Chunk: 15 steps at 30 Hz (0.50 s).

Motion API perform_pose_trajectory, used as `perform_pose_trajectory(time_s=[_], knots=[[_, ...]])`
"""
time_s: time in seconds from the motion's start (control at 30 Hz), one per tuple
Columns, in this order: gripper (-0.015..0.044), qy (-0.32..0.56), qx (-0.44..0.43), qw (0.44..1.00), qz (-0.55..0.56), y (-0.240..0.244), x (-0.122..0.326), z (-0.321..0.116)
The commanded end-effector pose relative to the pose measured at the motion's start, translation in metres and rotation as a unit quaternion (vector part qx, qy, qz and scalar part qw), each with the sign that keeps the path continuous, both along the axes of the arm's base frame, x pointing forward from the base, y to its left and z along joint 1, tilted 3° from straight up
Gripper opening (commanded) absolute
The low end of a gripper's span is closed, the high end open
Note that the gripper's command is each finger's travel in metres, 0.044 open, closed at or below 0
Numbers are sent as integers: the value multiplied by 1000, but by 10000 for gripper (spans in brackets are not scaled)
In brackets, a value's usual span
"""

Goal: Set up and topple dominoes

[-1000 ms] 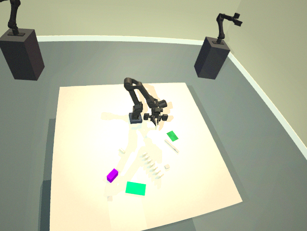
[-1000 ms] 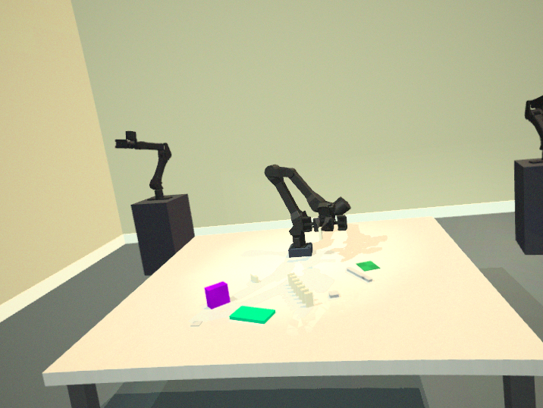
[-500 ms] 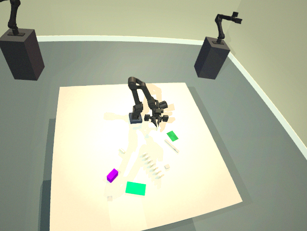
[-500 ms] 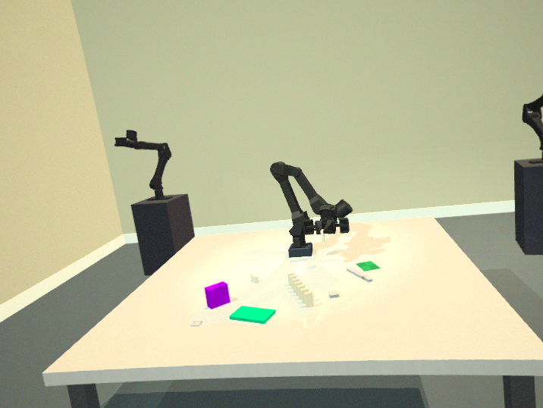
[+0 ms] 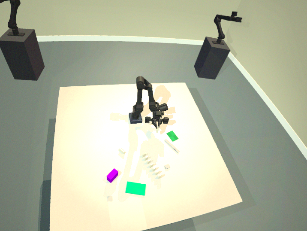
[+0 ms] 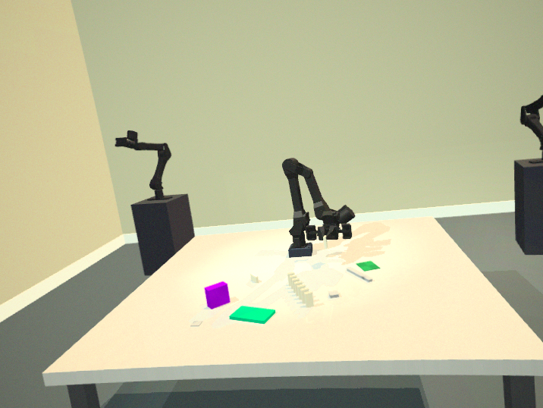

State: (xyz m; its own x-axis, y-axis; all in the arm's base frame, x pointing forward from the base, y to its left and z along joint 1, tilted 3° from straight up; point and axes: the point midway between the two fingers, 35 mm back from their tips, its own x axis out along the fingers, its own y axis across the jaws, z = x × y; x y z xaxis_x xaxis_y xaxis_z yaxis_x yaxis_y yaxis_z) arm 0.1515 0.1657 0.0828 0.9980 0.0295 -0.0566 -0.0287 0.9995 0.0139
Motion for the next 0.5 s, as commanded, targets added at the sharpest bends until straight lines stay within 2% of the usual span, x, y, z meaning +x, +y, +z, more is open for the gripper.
perform_pose_trajectory(time_s=[0.0, 0.47], knots=[[27, -1, -5, 1000, -1, -2, 0, -8], [27, -1, -5, 1000, 0, -2, 0, -31]])
